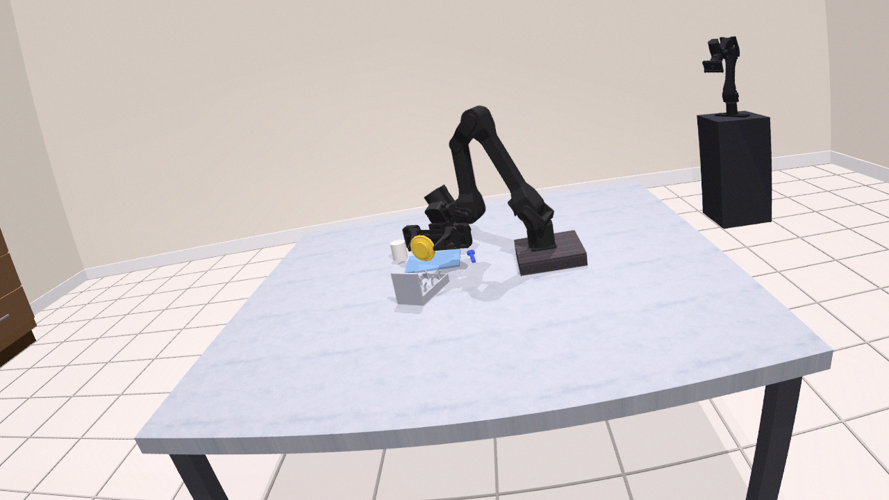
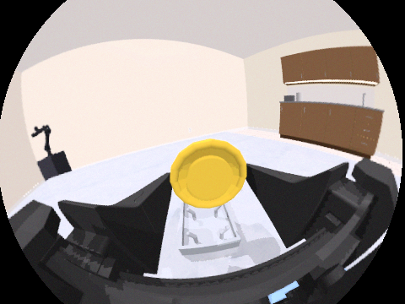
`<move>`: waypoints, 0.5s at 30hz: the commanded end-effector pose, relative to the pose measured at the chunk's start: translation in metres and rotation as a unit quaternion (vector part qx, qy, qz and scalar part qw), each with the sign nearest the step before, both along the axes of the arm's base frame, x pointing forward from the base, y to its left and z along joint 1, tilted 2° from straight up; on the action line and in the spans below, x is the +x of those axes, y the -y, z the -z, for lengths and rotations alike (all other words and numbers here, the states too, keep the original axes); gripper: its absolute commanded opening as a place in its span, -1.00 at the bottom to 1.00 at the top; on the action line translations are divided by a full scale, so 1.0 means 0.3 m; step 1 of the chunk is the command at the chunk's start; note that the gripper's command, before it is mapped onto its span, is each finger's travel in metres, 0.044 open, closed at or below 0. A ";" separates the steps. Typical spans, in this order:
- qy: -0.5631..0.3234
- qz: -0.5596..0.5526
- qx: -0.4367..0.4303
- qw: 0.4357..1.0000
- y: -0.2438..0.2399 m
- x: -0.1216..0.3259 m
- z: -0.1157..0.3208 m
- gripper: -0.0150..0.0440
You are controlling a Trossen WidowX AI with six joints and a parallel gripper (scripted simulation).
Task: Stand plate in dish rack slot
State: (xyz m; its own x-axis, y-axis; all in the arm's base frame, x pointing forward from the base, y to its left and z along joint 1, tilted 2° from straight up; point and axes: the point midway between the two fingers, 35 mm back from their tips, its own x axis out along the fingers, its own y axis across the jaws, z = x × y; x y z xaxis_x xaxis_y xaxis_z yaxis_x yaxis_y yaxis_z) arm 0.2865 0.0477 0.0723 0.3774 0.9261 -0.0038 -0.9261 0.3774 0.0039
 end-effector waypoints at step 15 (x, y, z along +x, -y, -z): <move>-0.021 -0.002 0.005 1.000 -0.032 -0.009 0.084 -0.49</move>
State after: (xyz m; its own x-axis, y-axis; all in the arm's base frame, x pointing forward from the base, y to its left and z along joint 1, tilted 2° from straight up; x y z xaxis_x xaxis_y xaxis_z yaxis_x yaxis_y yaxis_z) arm 0.2861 0.0547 0.0534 0.3698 0.9291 -0.0083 -0.9288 0.3699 0.0216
